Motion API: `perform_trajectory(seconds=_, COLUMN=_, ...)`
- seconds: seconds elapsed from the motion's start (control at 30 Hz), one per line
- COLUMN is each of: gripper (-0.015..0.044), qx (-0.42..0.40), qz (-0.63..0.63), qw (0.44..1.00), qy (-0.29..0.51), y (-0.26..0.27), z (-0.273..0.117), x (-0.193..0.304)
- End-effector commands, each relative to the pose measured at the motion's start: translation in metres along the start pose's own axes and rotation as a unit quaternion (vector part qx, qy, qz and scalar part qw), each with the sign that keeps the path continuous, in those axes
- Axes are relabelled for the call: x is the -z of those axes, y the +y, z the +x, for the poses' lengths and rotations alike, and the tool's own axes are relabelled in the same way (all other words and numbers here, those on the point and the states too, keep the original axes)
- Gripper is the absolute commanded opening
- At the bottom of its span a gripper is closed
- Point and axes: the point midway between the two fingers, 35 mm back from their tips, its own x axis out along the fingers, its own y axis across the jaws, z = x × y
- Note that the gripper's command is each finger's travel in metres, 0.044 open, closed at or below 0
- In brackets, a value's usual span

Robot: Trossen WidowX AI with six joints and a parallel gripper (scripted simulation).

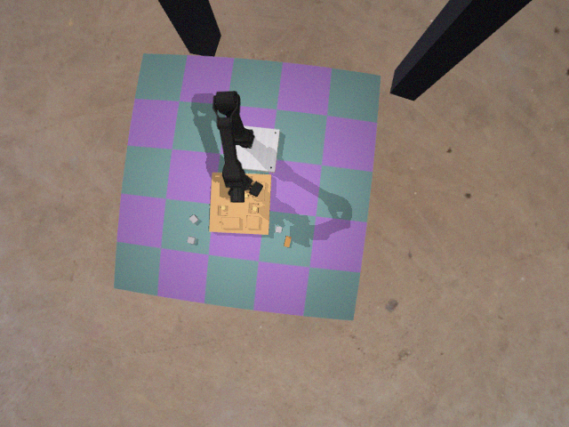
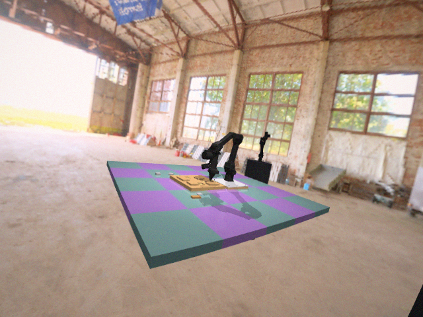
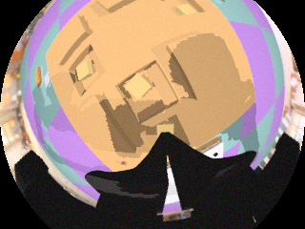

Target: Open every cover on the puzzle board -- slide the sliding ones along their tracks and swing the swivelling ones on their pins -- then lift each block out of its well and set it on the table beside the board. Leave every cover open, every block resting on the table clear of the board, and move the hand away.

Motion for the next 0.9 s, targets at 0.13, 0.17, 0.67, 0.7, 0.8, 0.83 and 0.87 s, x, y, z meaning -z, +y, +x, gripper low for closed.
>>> perform_trajectory(seconds=0.13, gripper=0.0000, qx=0.004, qz=-0.002, qw=1.000, qy=0.004, y=-0.001, z=0.009, x=0.002)
perform_trajectory(seconds=0.17, gripper=0.0000, qx=0.004, qz=-0.002, qw=1.000, qy=0.004, y=-0.001, z=0.009, x=0.002)
perform_trajectory(seconds=0.67, gripper=0.0000, qx=0.004, qz=-0.002, qw=1.000, qy=0.004, y=-0.001, z=0.011, x=0.008)
perform_trajectory(seconds=0.7, gripper=0.0000, qx=0.004, qz=-0.002, qw=1.000, qy=0.005, y=-0.001, z=0.011, x=0.009)
perform_trajectory(seconds=0.8, gripper=0.0000, qx=0.004, qz=-0.002, qw=1.000, qy=0.005, y=-0.001, z=0.012, x=0.014)
perform_trajectory(seconds=0.83, gripper=0.0000, qx=0.004, qz=-0.001, qw=1.000, qy=0.005, y=-0.001, z=0.012, x=0.014)
perform_trajectory(seconds=0.87, gripper=0.0000, qx=0.004, qz=-0.001, qw=1.000, qy=0.005, y=-0.002, z=0.012, x=0.015)
